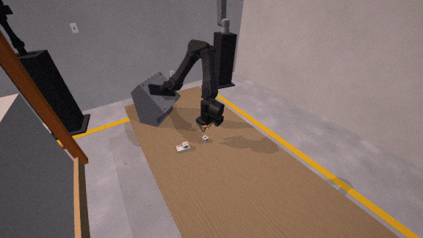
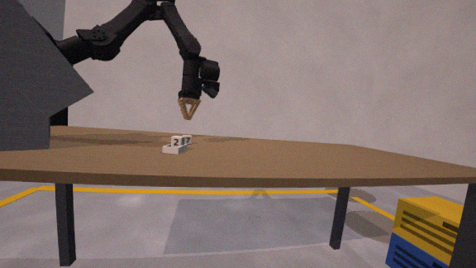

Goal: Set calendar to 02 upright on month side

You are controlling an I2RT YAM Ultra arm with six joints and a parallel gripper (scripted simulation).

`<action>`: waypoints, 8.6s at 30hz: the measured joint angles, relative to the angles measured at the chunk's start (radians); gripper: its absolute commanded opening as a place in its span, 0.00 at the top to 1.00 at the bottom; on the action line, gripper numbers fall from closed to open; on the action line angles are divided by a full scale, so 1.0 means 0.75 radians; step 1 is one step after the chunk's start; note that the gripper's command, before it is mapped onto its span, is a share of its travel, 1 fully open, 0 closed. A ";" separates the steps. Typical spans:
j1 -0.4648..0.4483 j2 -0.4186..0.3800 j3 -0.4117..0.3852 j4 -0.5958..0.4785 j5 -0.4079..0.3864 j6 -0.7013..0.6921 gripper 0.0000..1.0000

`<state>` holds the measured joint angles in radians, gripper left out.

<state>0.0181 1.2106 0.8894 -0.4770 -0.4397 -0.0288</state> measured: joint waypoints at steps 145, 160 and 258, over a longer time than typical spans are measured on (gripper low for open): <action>0.099 0.210 -0.024 0.280 0.074 0.079 0.55; 0.099 0.210 -0.033 0.283 0.074 0.079 0.55; 0.111 0.230 -0.033 0.297 0.079 0.086 0.55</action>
<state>0.1013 1.3830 0.8650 -0.2543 -0.3801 0.0357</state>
